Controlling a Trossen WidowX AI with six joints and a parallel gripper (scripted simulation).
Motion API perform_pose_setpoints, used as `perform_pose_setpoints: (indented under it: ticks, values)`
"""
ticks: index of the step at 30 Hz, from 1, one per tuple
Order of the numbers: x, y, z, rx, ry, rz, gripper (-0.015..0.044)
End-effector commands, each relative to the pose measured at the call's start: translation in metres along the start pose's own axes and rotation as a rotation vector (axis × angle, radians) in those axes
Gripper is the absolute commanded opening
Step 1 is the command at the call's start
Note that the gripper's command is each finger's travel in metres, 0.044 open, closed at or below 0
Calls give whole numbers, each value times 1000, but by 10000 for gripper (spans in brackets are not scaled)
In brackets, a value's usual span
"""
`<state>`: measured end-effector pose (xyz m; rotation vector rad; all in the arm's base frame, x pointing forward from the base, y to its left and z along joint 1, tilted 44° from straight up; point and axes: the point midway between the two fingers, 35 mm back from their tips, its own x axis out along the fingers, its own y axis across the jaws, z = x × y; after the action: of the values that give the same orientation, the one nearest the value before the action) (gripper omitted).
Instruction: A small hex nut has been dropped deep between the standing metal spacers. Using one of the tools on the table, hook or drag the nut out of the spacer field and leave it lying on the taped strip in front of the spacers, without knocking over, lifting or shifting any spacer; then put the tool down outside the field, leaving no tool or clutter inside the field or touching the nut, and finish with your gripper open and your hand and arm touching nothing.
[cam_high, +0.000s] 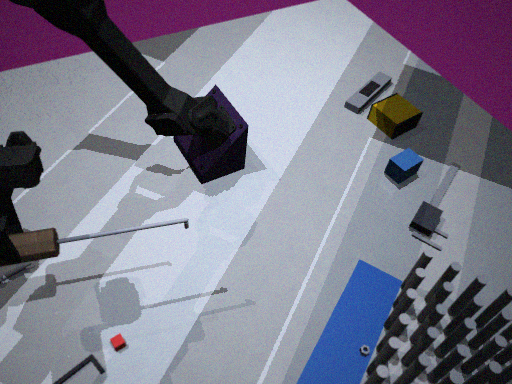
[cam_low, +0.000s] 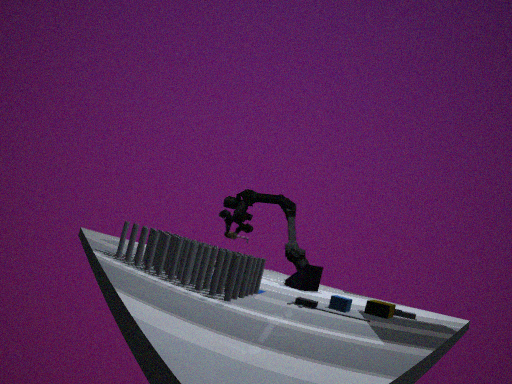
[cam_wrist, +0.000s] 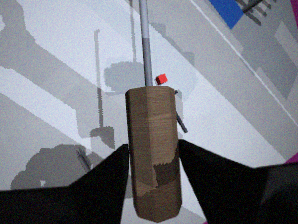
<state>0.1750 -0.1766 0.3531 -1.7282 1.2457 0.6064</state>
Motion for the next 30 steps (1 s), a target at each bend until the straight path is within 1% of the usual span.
perform_pose_setpoints:
  ticks: [1,30]
  values:
    - [3,-1,0,-5,-5,-5,0]
    - [26,1,-8,-5,-5,-3,0]
